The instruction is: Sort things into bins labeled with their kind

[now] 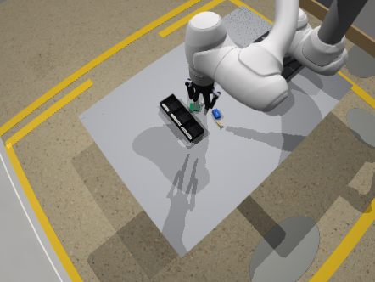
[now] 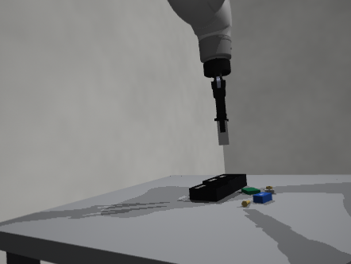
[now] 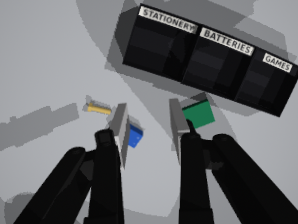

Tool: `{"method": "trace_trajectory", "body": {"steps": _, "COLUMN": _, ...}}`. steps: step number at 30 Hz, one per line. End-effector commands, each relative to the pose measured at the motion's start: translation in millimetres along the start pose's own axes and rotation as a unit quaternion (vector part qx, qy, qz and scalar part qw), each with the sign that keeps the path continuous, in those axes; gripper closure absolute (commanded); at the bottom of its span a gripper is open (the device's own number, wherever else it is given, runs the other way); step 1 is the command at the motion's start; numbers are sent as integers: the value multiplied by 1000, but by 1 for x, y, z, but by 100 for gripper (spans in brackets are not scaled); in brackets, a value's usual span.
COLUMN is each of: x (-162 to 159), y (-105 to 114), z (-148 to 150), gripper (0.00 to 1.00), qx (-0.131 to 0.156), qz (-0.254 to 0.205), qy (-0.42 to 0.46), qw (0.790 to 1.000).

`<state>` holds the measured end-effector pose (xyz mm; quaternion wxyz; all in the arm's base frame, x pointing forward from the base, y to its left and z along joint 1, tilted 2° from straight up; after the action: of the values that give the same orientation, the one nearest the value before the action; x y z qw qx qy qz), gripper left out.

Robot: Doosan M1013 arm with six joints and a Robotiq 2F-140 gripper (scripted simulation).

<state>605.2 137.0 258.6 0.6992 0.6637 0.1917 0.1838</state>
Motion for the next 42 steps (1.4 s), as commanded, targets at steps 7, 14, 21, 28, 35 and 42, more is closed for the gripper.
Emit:
{"method": "trace_trajectory", "body": {"steps": 7, "x": -52, "y": -42, "z": -28, "gripper": 75, "qx": 0, "qz": 2, "qy": 164, "qw": 986}}
{"method": "trace_trajectory", "body": {"steps": 14, "x": -84, "y": -68, "z": -46, "gripper": 75, "qx": -2, "qz": 0, "qy": 274, "qw": 962}}
{"method": "trace_trajectory", "body": {"steps": 21, "x": -87, "y": -68, "z": -47, "gripper": 75, "qx": -2, "qz": 2, "qy": 374, "qw": 927}}
{"method": "trace_trajectory", "body": {"steps": 28, "x": -86, "y": -68, "z": -45, "gripper": 75, "qx": 1, "qz": 7, "qy": 435, "qw": 900}}
{"method": "trace_trajectory", "body": {"steps": 35, "x": -86, "y": -68, "z": -45, "gripper": 75, "qx": 1, "qz": 7, "qy": 435, "qw": 900}}
{"method": "trace_trajectory", "body": {"steps": 42, "x": -86, "y": -68, "z": -45, "gripper": 75, "qx": 1, "qz": 7, "qy": 435, "qw": 900}}
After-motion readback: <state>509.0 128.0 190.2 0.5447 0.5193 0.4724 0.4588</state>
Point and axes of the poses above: the point where the finger pads meet when closed, its own y axis back along the fingers, its own z axis across the jaws, x = y × z, the point moved 10 cm from there along y, back along the fingers, and after that the axes turned 2 degrees about y, right-handed, at the moved point
